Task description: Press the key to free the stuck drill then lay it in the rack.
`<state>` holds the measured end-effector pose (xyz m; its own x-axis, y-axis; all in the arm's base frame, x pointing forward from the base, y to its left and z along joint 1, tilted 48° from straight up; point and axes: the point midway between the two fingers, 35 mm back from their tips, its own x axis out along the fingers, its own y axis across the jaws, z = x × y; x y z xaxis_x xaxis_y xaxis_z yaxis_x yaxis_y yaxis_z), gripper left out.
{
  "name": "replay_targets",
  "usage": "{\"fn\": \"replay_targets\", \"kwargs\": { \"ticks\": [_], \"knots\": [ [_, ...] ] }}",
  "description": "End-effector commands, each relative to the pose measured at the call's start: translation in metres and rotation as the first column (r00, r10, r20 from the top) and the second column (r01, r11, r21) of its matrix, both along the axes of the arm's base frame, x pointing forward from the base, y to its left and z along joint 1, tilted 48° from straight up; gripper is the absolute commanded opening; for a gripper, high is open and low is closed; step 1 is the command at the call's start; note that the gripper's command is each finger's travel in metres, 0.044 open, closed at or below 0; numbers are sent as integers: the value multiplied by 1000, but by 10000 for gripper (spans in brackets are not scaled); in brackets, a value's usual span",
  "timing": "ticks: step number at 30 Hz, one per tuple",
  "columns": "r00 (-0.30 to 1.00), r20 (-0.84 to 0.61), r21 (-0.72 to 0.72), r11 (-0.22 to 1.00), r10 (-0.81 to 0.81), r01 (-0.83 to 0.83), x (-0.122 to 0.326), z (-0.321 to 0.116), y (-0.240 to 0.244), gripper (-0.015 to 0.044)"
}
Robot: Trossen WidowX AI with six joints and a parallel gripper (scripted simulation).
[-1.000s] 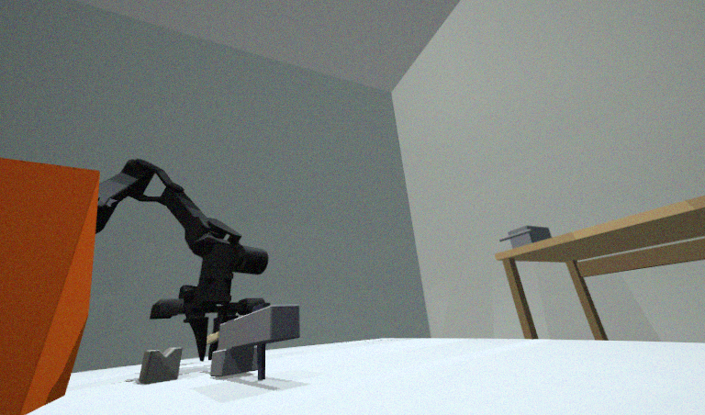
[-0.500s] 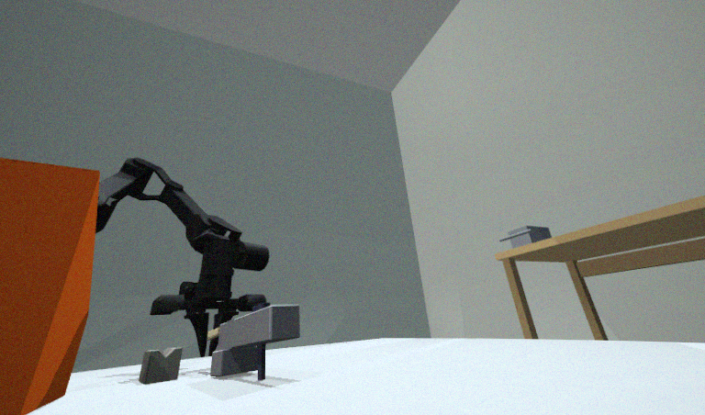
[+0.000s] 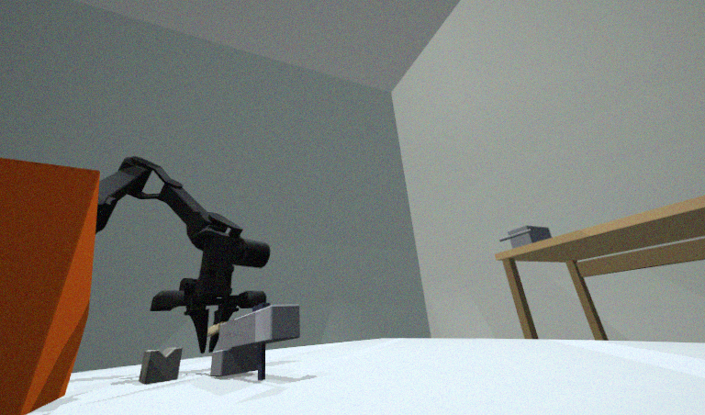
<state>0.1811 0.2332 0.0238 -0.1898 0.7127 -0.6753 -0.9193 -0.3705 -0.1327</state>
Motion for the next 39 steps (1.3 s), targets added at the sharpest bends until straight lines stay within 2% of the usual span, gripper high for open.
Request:
{"fn": "replay_targets", "kwargs": {
  "ticks": [1,39],
  "knots": [
    [1000,6,6,1000,3,-3,1,3,-2,0],
    [1000,6,6,1000,3,-3,3,9,-14,0]
  ]
}}
